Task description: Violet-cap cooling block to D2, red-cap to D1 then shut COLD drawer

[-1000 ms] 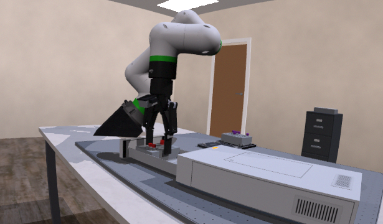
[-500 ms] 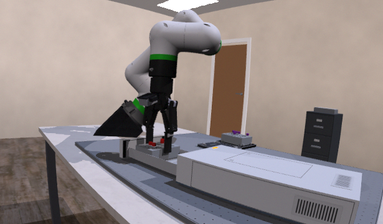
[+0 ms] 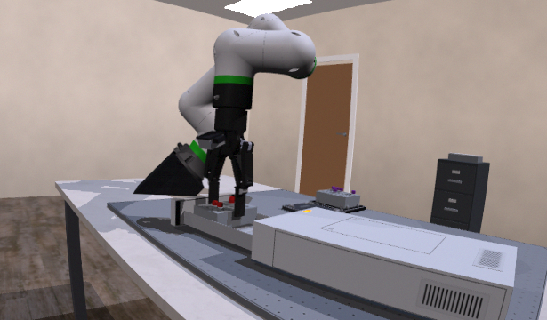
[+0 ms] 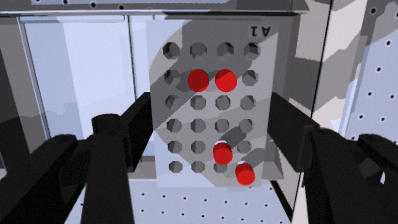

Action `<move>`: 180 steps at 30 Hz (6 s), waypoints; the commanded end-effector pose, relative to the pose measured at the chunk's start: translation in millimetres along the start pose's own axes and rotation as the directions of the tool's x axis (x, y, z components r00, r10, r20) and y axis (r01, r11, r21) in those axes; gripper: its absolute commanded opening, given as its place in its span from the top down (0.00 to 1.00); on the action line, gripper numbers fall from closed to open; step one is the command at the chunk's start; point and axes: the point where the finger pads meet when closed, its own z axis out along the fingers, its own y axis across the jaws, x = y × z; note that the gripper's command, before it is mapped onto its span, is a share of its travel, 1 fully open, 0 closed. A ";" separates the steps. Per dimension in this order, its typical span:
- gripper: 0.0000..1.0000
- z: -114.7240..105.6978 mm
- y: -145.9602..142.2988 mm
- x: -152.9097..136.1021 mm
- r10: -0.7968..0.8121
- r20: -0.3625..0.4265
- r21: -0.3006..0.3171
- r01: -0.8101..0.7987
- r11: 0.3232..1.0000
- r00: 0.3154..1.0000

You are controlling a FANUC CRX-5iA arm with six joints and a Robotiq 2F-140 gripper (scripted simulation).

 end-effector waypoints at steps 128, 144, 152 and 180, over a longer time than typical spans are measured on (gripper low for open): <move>0.90 -101.0 -2.5 -55.6 -0.531 -0.002 0.000 0.531 0.847 0.847; 0.90 -101.0 -4.2 -92.9 -0.804 -0.001 -0.001 0.804 0.595 0.595; 0.90 -100.9 -5.1 -114.2 -0.911 -0.001 -0.001 0.911 0.411 0.411; 0.90 -100.8 -7.9 -178.2 -0.989 -0.001 -0.001 0.989 0.147 0.147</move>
